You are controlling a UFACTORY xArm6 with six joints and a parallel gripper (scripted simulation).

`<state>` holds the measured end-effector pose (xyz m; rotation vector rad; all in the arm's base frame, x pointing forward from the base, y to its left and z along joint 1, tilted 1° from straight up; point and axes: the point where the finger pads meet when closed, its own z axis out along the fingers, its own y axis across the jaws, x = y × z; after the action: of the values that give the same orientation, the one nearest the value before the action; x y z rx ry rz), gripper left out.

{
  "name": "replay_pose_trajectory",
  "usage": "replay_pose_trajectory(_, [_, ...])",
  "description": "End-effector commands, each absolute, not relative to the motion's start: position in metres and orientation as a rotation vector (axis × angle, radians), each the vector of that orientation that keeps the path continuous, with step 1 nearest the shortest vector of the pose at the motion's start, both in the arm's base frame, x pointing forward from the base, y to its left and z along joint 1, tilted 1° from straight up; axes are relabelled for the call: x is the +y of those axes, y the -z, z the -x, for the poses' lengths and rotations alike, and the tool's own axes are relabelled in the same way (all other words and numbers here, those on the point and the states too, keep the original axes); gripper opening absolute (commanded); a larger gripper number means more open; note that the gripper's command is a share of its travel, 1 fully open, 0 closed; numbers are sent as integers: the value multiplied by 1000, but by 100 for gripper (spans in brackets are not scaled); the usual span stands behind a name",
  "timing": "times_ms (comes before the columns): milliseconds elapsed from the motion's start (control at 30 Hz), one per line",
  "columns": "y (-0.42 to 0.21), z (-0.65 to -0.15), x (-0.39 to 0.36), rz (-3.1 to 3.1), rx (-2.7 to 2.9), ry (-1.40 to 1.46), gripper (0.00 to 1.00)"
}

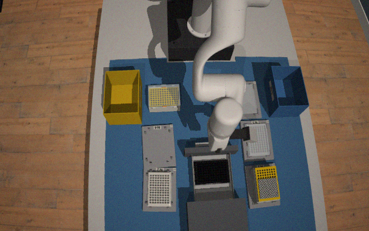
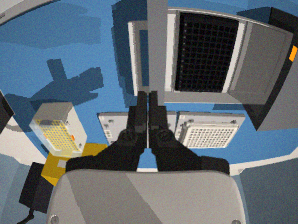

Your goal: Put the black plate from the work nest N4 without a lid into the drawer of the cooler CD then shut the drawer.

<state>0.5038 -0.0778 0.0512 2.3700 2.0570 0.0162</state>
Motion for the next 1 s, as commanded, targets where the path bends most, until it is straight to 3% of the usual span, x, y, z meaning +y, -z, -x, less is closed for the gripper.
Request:
replay_pose_trajectory(0, [-50, -487, -75, -2365, 2053, -25, 0])
replay_pose_trajectory(300, [-43, -443, -69, -2365, 2053, -25, 0])
replay_pose_trajectory(967, [-43, -443, -69, -2365, 2053, -25, 0])
